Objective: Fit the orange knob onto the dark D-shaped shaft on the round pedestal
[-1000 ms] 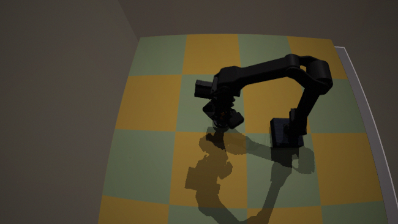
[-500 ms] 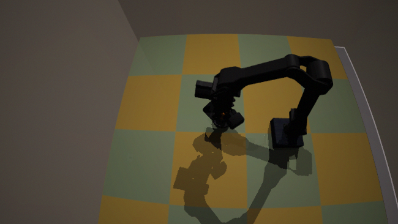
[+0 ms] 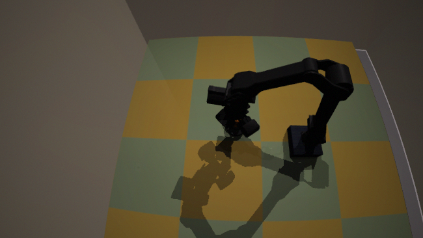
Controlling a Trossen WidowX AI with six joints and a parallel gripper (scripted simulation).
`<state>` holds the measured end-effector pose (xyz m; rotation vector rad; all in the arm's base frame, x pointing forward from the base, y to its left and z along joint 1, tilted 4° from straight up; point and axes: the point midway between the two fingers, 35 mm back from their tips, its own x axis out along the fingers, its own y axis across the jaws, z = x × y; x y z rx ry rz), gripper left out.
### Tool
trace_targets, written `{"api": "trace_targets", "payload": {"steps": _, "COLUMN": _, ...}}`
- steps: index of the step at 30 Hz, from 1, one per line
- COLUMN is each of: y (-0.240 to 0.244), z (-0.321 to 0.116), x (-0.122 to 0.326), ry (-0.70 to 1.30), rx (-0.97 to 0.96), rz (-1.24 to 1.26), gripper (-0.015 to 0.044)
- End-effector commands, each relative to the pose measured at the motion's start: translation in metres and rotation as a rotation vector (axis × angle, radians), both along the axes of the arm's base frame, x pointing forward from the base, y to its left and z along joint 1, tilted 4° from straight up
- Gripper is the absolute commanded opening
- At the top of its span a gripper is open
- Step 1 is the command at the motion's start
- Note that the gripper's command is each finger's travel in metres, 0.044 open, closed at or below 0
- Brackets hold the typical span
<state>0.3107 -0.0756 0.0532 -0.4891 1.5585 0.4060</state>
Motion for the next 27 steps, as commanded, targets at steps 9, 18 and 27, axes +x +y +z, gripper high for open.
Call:
{"api": "trace_targets", "payload": {"steps": 9, "y": -0.001, "z": -0.006, "x": 0.001, "ry": -0.002, "rx": -0.001, "rz": -0.011, "gripper": 0.0000}}
{"api": "trace_targets", "payload": {"steps": 18, "y": -0.001, "z": -0.014, "x": -0.001, "ry": -0.006, "rx": -0.002, "rz": -0.073, "gripper": 0.0000}}
{"api": "trace_targets", "payload": {"steps": 27, "y": -0.001, "z": -0.013, "x": 0.000, "ry": -0.006, "rx": -0.001, "rz": -0.059, "gripper": 0.0000}}
